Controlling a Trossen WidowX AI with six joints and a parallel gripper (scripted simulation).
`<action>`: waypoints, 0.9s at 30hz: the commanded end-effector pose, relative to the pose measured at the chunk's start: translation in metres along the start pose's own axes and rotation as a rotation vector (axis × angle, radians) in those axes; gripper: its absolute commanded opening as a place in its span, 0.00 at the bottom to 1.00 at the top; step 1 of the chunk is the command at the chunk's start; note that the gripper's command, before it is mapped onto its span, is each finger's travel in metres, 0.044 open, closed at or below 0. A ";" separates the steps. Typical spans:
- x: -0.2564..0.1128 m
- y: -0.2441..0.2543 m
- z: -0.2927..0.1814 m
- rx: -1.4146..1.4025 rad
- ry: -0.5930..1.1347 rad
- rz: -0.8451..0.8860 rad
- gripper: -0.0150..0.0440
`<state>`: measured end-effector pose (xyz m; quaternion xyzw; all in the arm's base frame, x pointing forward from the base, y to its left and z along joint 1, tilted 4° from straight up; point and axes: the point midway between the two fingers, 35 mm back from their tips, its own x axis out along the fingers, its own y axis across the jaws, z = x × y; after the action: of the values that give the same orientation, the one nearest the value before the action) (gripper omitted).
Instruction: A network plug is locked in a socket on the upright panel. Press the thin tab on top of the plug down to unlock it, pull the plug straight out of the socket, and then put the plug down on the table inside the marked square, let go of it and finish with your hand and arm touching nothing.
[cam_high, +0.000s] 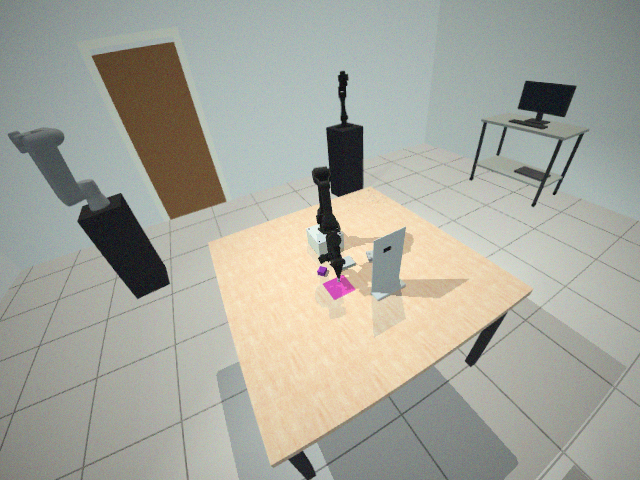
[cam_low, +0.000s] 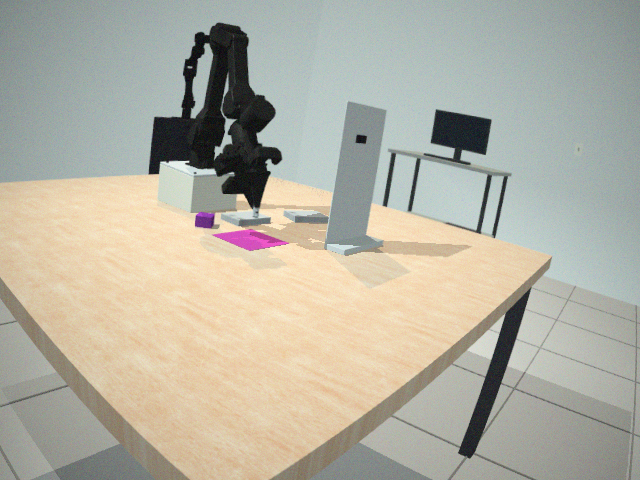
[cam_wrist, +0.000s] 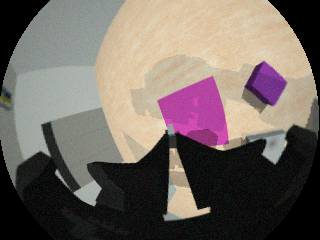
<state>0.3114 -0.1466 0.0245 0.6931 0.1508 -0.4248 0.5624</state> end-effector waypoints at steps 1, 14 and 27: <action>0.006 -0.005 0.001 0.006 -0.005 -0.007 0.25; 0.018 -0.013 0.001 0.006 -0.005 -0.007 0.25; 0.029 -0.022 0.001 0.007 -0.005 -0.008 0.25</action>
<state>0.3145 -0.1480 -0.0052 0.6934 0.1504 -0.4252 0.5620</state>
